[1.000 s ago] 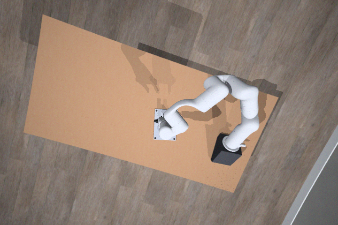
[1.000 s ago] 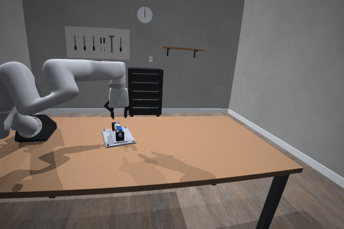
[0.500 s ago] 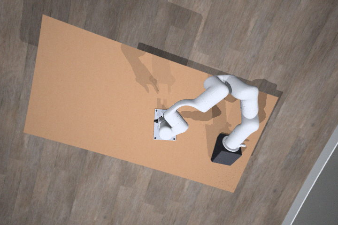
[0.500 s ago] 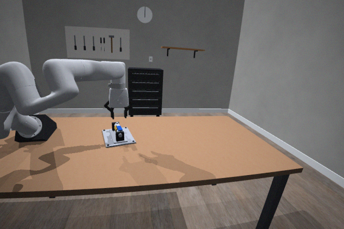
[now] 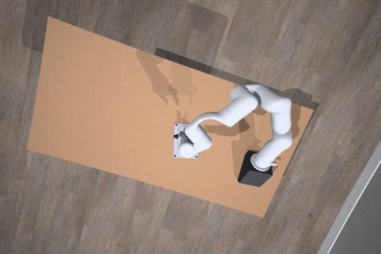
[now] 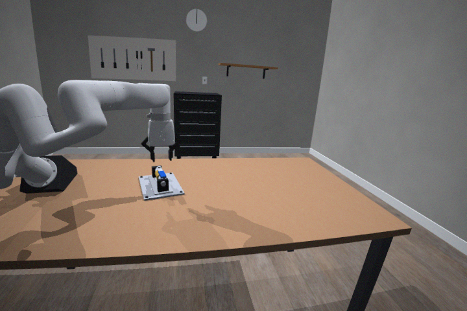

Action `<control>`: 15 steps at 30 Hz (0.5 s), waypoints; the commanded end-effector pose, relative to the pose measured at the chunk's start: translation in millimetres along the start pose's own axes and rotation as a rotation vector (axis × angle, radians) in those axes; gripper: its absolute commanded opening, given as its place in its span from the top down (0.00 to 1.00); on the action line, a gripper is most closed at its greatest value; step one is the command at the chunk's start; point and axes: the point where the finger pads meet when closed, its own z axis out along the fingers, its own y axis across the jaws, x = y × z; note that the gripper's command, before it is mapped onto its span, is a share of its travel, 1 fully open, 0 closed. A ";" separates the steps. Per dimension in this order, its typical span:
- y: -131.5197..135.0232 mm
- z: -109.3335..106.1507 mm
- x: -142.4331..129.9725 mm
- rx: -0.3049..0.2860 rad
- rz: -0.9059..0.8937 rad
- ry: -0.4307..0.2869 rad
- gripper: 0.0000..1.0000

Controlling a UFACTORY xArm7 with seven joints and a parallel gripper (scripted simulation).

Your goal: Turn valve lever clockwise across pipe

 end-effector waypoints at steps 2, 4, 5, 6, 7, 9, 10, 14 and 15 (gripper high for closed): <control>0.7 -1.6 0.6 -0.005 0.000 0.002 0.32; 0.7 -0.7 0.6 -0.005 0.000 0.002 0.32; 0.7 -0.1 0.6 -0.005 0.000 0.001 0.32; 0.7 0.5 0.6 -0.005 0.000 0.001 0.32; 0.8 1.3 0.6 -0.005 0.000 0.001 0.32; 0.8 3.0 0.6 -0.005 0.000 0.001 0.32; 0.8 4.1 0.6 -0.005 0.000 0.001 0.32; 0.8 6.4 0.6 -0.005 0.000 0.001 0.32; 0.8 7.6 0.6 -0.005 0.000 0.001 0.32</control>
